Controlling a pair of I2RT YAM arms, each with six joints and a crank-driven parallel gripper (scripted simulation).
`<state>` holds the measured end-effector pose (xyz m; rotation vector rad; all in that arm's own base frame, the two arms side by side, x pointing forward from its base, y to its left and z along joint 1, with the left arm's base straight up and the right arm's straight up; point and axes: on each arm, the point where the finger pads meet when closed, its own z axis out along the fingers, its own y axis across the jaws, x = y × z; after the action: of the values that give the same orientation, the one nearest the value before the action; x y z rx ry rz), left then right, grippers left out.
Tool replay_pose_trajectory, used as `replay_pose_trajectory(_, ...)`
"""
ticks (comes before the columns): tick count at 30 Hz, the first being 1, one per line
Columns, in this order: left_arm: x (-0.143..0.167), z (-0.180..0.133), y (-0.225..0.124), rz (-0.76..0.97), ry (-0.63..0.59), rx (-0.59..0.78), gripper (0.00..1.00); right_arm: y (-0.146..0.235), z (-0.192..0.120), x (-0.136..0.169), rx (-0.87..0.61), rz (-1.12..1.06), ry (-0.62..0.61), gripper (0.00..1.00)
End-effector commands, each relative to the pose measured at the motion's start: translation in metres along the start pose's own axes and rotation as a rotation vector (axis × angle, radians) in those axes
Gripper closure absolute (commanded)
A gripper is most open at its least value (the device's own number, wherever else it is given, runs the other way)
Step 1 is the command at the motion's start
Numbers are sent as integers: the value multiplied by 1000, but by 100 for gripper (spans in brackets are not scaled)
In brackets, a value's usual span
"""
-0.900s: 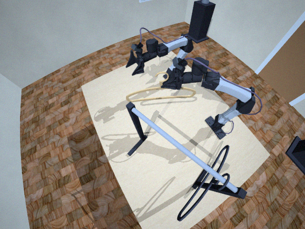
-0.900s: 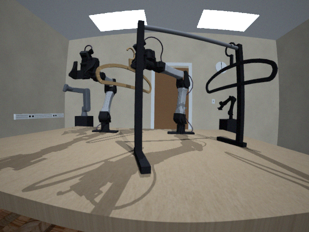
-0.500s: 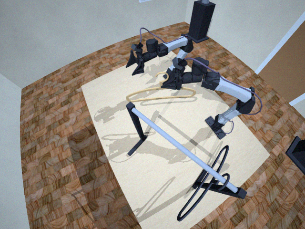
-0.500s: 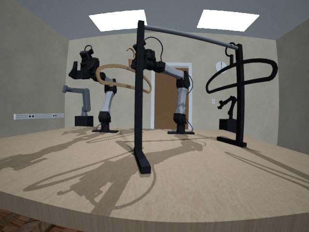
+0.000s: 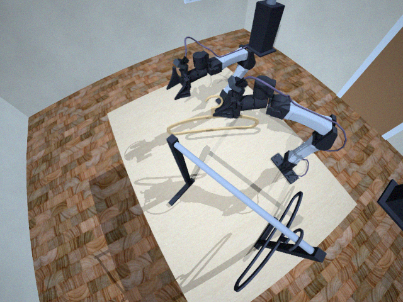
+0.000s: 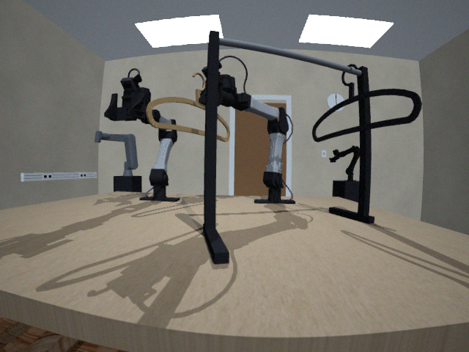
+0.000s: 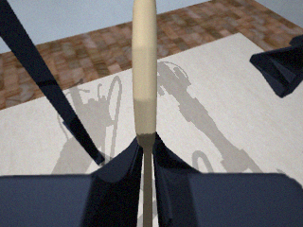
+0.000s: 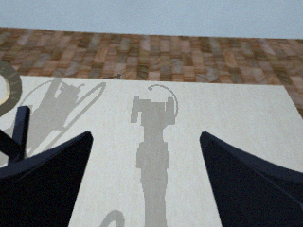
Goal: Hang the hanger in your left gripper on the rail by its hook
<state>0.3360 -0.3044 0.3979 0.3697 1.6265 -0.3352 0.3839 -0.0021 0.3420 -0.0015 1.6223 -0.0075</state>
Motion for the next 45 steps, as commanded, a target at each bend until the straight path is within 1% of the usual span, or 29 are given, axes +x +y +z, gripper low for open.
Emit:
replay_pose_trajectory(1,-17,-12,9,-50,-50,-55,98,10,-7,-17,-23,-1,-26,0)
replay_pose_trajectory(5,-1,-21,19,-65,-22,-143,98,34,-15,-23,-87,-2,-14,0)
replay_pose_trajectory(7,-1,-21,19,-65,-22,-143,98,34,-15,-23,-87,-2,-14,0)
replay_pose_trajectory(10,17,-36,28,-77,-1,-244,98,67,-29,-34,-177,-6,-7,0)
replay_pose_trajectory(13,40,-58,40,-64,26,-355,98,108,-55,-49,-305,-10,-5,0)
replay_pose_trajectory(15,49,-68,46,-55,31,-401,98,129,-72,-59,-378,-11,-10,0)
replay_pose_trajectory(18,64,-87,59,-17,42,-479,98,162,-107,-78,-513,-11,-28,0)
replay_pose_trajectory(20,67,-96,74,0,42,-545,98,180,-132,-90,-600,-9,-42,0)
replay_pose_trajectory(22,66,-102,91,-20,25,-620,98,192,-155,-100,-676,-7,-54,0)
replay_pose_trajectory(24,66,-102,91,-20,25,-620,98,192,-155,-100,-676,-7,-54,0)
replay_pose_trajectory(25,58,-103,97,-54,-1,-652,98,199,-164,-103,-711,-8,-54,0)
replay_pose_trajectory(29,62,-110,115,-77,-26,-753,98,212,-210,-123,-855,4,-85,0)
replay_pose_trajectory(32,65,-109,117,-73,-27,-779,98,214,-231,-132,-918,12,-101,0)
replay_pose_trajectory(35,65,-109,117,-64,-19,-771,98,216,-248,-139,-980,20,-116,0)
replay_pose_trajectory(41,60,-109,116,-43,-5,-771,98,219,-254,-144,-1004,27,-127,0)
replay_pose_trajectory(45,49,-109,116,-63,-19,-770,98,219,-253,-144,-998,29,-130,0)
